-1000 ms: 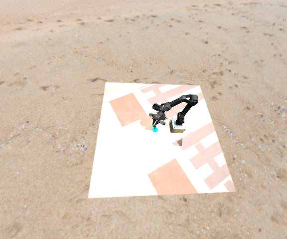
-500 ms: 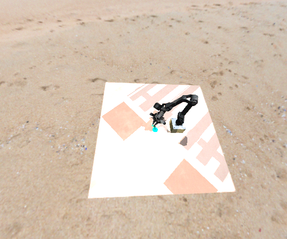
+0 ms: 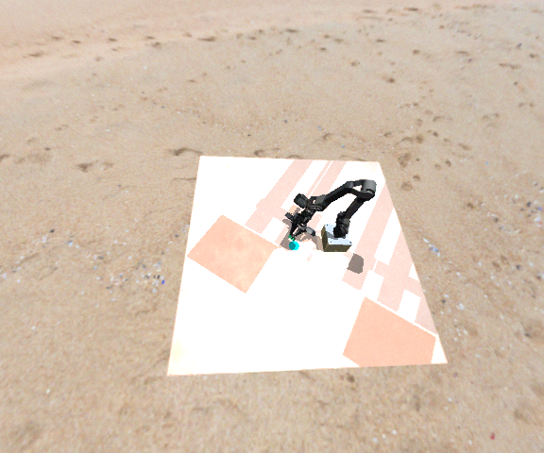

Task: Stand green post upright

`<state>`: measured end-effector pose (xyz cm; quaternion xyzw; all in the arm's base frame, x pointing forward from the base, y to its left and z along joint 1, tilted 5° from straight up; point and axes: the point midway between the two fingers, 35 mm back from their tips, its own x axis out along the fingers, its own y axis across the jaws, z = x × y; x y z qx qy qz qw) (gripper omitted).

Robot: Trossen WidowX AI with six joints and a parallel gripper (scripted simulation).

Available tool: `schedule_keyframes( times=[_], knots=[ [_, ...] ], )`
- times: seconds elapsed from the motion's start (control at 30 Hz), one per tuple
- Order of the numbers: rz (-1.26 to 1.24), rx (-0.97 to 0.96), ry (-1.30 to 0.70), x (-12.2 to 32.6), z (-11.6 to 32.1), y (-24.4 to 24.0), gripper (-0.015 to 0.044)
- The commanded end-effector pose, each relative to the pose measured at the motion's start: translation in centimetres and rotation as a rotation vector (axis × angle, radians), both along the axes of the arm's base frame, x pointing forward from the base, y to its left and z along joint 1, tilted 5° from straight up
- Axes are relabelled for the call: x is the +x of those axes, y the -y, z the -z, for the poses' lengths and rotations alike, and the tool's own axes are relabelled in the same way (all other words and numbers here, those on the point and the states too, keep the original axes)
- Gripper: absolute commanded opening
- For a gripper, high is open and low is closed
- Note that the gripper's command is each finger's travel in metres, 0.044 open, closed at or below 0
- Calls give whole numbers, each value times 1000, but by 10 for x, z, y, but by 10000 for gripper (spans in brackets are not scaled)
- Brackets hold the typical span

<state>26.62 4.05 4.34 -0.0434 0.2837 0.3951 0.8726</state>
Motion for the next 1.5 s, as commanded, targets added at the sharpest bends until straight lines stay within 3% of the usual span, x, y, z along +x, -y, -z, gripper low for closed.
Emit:
schedule_keyframes(
  times=[0.0, 1.47],
  knots=[
    [-3, 13, 25, -3, 0, 1, 23],
    [-20, 140, 313, -30, -19, 9, 23]
  ],
)
